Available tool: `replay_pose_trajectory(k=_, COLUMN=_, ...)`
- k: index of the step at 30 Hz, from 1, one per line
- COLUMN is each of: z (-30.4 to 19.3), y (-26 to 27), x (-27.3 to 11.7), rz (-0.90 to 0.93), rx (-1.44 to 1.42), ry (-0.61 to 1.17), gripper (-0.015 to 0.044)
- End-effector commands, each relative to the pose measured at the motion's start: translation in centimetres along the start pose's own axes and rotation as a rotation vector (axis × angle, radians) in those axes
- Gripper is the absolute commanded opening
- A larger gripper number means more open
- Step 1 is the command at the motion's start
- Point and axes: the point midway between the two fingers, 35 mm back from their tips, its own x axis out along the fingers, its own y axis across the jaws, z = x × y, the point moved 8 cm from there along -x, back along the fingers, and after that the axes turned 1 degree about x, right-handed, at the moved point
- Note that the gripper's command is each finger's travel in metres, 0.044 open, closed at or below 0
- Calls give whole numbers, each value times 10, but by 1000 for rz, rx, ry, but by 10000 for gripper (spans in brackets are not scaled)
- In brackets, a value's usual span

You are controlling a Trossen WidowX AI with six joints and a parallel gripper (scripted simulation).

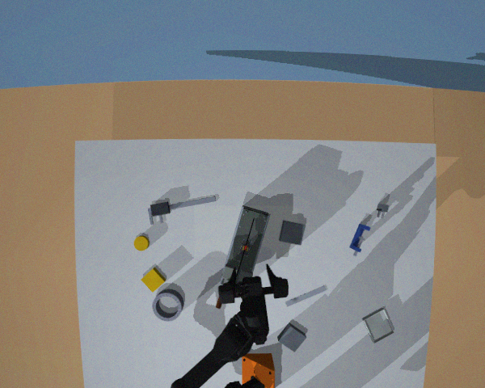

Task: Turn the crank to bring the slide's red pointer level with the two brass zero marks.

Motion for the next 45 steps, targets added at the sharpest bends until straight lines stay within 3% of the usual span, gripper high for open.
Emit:
replay_pose_trajectory(k=1, z=4, y=9, x=-8, rz=-5, rx=9, ry=2, gripper=440)
replay_pose_trajectory(k=32, z=-75, y=129, x=-71, rz=-267, rx=289, ry=-49, gripper=440)
replay_pose_trajectory(k=45, z=-96, y=129, x=-46, rz=-270, rx=289, ry=-47, gripper=440)
